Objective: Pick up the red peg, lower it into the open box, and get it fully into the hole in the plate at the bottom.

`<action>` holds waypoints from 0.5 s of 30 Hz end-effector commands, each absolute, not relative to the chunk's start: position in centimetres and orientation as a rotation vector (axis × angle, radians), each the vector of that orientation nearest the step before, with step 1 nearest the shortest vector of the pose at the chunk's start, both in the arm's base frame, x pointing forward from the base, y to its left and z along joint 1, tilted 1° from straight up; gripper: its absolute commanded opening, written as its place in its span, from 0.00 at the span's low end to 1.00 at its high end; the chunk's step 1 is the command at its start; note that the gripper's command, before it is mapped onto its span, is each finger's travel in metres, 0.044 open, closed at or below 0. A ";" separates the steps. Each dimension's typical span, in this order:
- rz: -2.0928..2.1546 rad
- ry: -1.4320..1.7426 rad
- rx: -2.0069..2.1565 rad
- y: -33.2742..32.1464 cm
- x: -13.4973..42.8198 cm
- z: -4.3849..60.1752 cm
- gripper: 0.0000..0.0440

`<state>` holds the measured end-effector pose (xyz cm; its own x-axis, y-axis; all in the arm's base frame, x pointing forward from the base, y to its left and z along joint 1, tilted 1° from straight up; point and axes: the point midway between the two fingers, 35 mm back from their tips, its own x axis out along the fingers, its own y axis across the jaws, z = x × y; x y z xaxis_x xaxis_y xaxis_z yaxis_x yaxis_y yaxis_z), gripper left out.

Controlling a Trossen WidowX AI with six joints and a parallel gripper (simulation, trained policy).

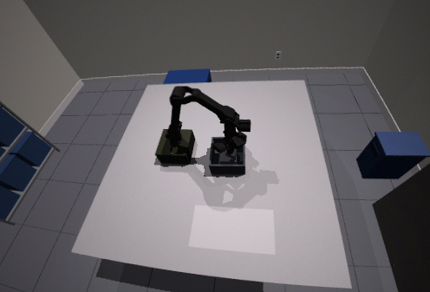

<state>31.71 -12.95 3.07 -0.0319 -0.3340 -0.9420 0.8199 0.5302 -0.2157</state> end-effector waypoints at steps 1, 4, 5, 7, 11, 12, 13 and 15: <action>-0.950 1.330 0.483 -13.2 31.6 1.7 0.25; -0.924 1.348 0.487 -13.4 31.9 1.1 0.32; -0.909 1.354 0.481 -13.5 32.1 1.0 0.32; -0.891 1.364 0.486 -13.7 32.5 0.8 0.44; -0.854 1.368 0.517 -13.7 33.8 1.0 0.66; -0.845 1.369 0.523 -13.8 34.2 1.0 0.71; -0.835 1.368 0.530 -13.7 34.6 1.1 0.77; -0.816 1.370 0.538 -13.8 35.3 1.2 0.86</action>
<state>33.90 -13.89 1.19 -0.0256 -0.2161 -0.9760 0.7772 0.6098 -0.1554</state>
